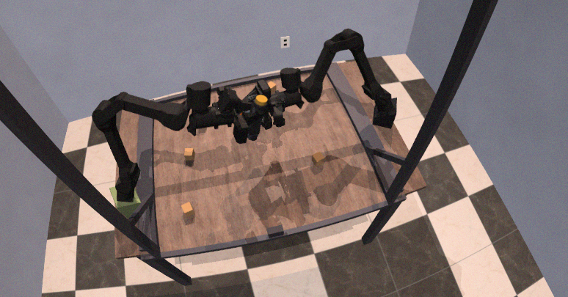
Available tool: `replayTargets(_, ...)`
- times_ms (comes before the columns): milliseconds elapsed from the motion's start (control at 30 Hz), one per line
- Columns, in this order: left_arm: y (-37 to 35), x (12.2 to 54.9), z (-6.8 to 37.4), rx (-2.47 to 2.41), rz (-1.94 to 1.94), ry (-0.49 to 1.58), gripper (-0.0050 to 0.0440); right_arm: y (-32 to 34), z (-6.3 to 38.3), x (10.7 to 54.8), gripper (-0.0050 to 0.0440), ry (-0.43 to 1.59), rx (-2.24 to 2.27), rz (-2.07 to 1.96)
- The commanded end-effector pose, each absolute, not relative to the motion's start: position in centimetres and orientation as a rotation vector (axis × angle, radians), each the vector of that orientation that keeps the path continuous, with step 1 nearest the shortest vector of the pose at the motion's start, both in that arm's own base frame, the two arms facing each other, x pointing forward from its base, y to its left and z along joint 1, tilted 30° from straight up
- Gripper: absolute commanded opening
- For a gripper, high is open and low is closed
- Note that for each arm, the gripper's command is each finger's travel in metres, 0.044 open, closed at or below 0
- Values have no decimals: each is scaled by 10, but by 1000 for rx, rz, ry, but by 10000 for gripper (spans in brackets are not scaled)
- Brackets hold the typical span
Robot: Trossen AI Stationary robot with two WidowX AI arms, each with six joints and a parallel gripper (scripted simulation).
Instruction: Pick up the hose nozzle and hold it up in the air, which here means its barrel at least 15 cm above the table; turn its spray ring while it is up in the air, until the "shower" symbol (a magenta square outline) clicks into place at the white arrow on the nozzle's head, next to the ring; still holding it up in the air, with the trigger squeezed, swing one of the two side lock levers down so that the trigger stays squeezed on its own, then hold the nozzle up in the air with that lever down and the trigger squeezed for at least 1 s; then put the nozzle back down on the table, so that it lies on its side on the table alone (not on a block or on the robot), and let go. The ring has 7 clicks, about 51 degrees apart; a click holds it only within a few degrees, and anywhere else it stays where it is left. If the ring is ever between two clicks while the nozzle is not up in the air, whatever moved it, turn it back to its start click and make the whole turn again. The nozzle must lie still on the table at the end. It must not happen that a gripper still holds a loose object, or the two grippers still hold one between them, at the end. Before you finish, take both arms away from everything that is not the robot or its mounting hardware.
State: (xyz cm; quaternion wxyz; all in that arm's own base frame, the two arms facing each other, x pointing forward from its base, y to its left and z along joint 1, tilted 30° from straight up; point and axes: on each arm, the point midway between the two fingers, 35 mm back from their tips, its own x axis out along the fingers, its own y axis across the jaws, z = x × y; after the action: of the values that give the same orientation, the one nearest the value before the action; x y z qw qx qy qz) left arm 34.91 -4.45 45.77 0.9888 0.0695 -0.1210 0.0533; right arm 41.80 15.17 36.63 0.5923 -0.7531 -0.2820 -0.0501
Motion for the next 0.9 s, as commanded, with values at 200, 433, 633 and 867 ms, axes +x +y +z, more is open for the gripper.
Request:
replayTargets(200,-43,340,473,133,108,-285,170,152,379,419,0,-667,-1748,-143)
replayTargets(433,-43,340,473,133,108,-285,170,152,379,419,0,-667,-1748,-143)
replayTargets(633,-43,340,473,133,108,-285,170,152,379,419,0,-667,-1748,-143)
replayTargets(867,-43,340,473,133,108,-285,170,152,382,418,0,-579,-1777,-74)
